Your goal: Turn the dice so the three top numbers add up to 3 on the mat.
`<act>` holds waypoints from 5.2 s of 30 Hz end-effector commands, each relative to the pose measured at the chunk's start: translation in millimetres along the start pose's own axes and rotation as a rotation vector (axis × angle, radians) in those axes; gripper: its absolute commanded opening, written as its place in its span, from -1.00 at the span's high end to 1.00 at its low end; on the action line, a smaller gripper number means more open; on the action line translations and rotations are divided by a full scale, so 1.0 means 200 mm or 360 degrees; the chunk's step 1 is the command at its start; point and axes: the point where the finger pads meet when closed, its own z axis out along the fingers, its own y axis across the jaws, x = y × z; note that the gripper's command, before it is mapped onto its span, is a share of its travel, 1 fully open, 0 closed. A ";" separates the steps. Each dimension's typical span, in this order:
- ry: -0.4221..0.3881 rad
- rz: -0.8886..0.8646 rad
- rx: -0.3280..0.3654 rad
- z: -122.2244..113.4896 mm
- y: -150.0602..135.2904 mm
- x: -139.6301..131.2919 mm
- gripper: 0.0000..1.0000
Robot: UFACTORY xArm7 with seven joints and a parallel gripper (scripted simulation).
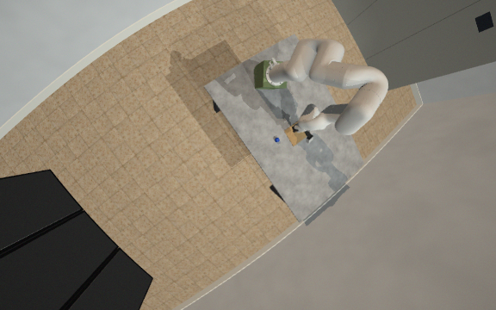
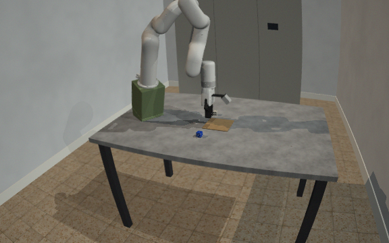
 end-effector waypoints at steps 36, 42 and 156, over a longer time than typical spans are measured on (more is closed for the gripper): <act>0.0012 -0.0001 0.0042 0.15 0.00 0.03 0.58; 0.0012 -0.0001 0.0042 0.15 0.00 0.03 0.58; 0.0012 -0.0001 0.0042 0.17 0.00 0.03 0.25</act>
